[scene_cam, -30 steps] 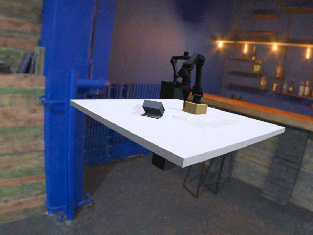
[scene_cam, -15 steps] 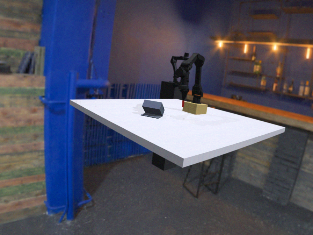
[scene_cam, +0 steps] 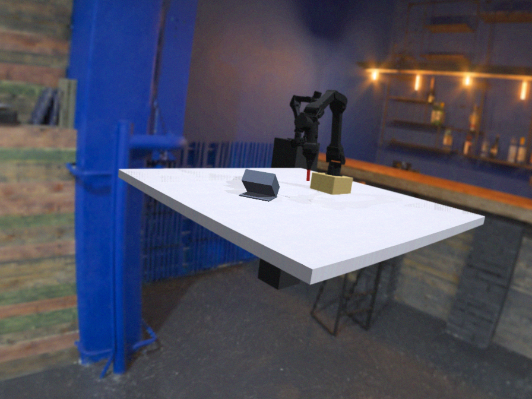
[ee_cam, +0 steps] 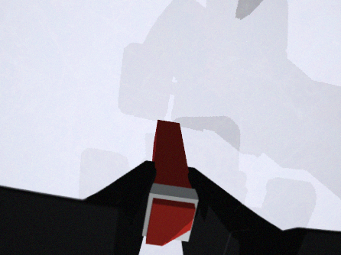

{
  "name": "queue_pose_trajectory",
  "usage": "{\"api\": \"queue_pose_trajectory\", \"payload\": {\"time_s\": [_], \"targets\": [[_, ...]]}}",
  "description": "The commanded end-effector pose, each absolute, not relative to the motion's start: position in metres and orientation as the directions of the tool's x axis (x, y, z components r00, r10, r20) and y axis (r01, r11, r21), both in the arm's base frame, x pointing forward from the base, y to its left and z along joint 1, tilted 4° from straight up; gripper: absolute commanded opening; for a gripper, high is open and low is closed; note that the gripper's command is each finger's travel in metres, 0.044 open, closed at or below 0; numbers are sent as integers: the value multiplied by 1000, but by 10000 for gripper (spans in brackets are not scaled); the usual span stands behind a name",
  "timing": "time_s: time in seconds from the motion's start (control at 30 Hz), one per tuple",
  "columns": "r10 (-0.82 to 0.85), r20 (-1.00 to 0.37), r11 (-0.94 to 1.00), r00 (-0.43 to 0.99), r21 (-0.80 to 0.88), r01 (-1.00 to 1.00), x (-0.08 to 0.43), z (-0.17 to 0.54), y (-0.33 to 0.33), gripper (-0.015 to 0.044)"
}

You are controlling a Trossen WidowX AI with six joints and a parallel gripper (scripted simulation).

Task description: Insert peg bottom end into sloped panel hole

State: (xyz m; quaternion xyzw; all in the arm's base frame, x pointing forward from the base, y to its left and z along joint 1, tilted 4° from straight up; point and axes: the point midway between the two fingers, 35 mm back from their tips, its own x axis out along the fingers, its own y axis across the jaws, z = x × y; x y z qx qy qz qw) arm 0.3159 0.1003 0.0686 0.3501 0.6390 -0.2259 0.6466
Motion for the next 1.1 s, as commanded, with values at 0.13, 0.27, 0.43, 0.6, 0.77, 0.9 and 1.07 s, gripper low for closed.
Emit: {"api": "queue_pose_trajectory", "payload": {"time_s": [0.13,0.27,0.43,0.6,0.77,0.9,1.07], "targets": [[172,-980,693,99,192,695,320,71,95,0],[178,-978,712,107,203,673,323,72,92,0],[184,-976,734,116,215,644,325,72,89,0],[191,-974,755,126,227,615,328,73,85,0],[197,-971,775,136,239,585,330,74,81,0],[202,-969,790,143,248,560,332,75,78,0],[208,-966,809,154,258,528,335,76,74,0]]}}
